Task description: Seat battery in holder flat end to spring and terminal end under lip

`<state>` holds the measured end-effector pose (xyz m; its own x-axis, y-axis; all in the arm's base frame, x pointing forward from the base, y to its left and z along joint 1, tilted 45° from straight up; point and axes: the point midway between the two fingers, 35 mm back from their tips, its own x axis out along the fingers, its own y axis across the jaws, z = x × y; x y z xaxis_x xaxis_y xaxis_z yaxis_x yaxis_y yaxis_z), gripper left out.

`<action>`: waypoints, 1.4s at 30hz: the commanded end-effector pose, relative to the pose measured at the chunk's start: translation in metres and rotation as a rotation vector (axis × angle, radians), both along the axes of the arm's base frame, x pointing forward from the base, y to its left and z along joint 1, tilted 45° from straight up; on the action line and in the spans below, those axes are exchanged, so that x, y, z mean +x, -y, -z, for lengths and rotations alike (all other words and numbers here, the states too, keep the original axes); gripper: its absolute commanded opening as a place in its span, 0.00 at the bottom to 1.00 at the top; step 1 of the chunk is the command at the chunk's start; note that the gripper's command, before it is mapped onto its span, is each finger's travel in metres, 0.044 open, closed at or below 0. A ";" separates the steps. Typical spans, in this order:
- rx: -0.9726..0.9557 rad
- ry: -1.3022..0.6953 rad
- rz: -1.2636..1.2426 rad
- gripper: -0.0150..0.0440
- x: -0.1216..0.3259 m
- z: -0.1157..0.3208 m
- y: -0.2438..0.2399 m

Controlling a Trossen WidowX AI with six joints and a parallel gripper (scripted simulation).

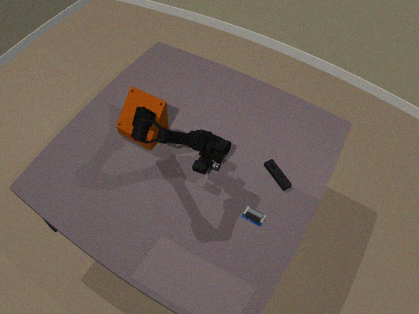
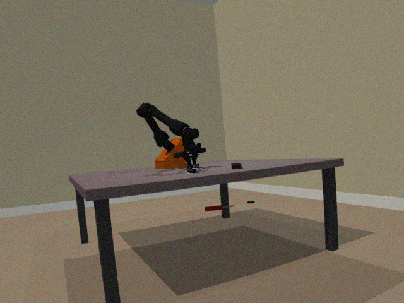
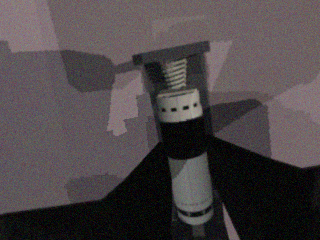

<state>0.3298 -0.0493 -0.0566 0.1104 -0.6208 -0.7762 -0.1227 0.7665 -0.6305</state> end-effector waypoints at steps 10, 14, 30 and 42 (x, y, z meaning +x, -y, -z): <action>0.001 0.009 -0.008 0.36 -0.007 0.000 0.001; 0.001 0.009 -0.009 0.36 -0.007 -0.001 0.001; 0.001 0.011 -0.011 0.45 -0.008 0.000 0.001; 0.003 0.013 -0.010 0.53 -0.008 -0.010 -0.009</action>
<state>0.3212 -0.0435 -0.0504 0.1252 -0.6181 -0.7760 -0.1283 0.7655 -0.6305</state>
